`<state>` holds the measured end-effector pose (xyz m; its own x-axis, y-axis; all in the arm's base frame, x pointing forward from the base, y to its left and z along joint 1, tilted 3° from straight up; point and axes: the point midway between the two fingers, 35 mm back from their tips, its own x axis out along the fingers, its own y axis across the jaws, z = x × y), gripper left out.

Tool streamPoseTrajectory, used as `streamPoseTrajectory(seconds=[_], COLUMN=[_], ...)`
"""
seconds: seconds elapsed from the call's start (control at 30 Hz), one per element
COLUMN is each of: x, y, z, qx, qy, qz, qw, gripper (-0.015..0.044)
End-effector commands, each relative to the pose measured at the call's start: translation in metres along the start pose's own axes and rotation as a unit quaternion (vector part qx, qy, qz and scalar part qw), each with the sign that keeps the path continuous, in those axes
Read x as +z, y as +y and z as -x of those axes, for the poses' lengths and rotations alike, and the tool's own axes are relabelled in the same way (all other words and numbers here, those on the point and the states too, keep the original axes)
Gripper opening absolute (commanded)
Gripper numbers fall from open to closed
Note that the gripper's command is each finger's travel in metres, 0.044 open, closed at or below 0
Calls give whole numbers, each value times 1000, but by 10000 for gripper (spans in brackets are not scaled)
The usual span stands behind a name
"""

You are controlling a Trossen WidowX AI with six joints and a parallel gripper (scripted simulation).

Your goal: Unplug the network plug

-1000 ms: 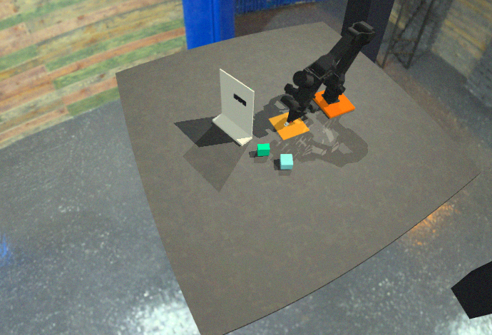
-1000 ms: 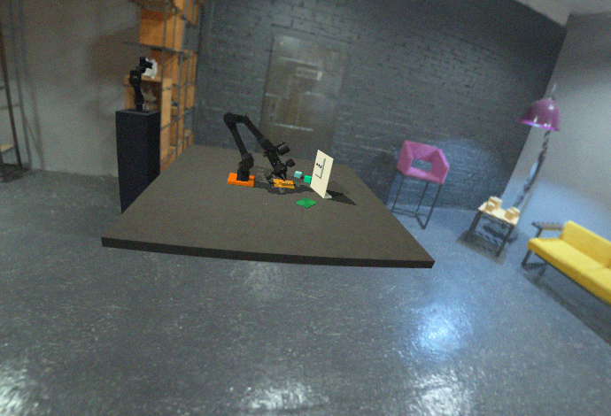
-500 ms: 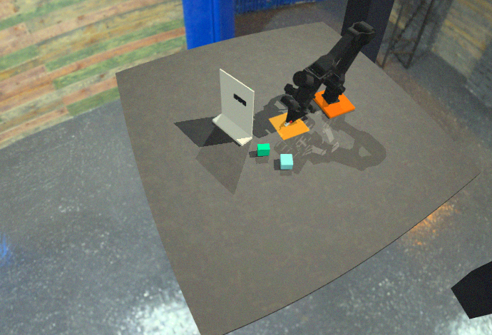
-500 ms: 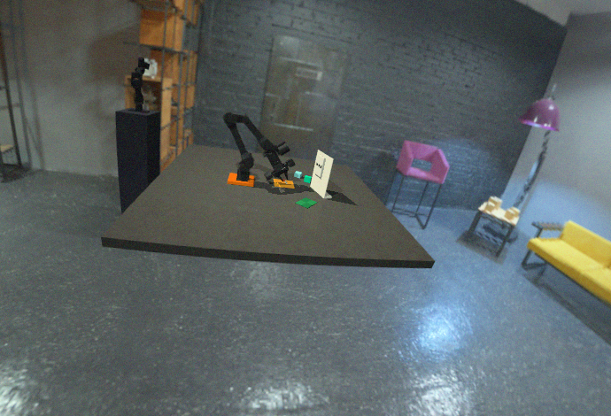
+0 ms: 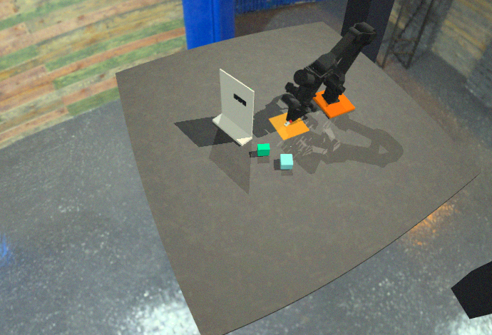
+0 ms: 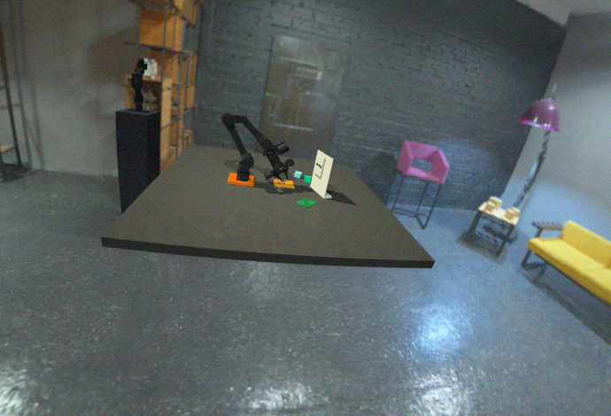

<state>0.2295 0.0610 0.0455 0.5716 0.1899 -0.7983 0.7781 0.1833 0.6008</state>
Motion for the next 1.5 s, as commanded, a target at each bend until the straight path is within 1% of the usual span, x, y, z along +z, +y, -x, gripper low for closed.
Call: streamPoseTrajectory(seconds=[0.0, 0.73, 1.47], x=[0, 1, 1], y=[2, 1, 19], z=[4, 22, 44], qx=[2, 0, 0], qy=[1, 0, 0], qz=[2, 1, 1], qw=[1000, 1000, 1000], gripper=[156, 156, 156])
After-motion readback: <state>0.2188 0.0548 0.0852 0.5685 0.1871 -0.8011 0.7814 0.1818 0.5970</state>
